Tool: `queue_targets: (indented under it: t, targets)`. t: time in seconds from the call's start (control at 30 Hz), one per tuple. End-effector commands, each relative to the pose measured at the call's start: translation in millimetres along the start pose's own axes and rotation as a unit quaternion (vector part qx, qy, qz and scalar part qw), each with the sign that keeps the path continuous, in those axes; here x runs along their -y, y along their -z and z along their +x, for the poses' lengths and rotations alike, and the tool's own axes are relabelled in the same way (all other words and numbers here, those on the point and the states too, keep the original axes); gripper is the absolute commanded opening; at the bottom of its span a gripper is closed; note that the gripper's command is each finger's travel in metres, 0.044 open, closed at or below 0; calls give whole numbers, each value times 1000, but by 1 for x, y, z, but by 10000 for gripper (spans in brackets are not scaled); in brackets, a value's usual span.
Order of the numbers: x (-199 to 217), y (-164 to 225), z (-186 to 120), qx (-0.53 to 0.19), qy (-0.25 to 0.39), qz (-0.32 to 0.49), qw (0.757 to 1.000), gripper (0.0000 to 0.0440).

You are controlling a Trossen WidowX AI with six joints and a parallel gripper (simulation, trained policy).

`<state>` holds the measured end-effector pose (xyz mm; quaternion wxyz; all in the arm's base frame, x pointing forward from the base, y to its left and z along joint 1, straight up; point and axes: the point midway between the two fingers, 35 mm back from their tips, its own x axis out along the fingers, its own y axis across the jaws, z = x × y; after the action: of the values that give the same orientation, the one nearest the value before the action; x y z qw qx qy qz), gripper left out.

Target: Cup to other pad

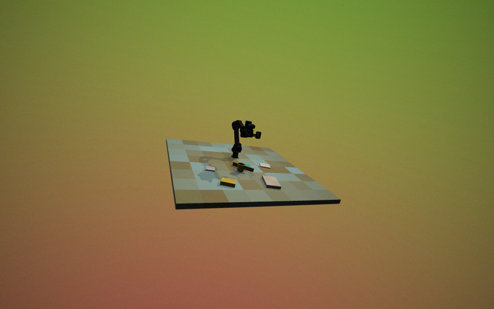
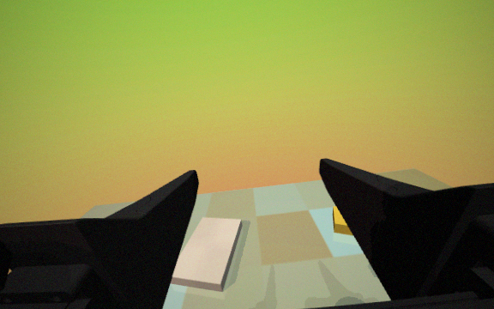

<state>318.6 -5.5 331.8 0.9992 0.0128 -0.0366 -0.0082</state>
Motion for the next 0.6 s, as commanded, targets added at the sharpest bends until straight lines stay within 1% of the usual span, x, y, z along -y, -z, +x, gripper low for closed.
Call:
queue_targets:
  t: [0.0,0.3,0.37,0.57]
  targets:
    - [0,0,0,-2,1,1,1000,374]
    - [-5,9,5,-46,2,16,999,138]
    - [-7,12,7,-59,1,20,998,94]
    - [-16,19,13,-98,-8,37,994,101]
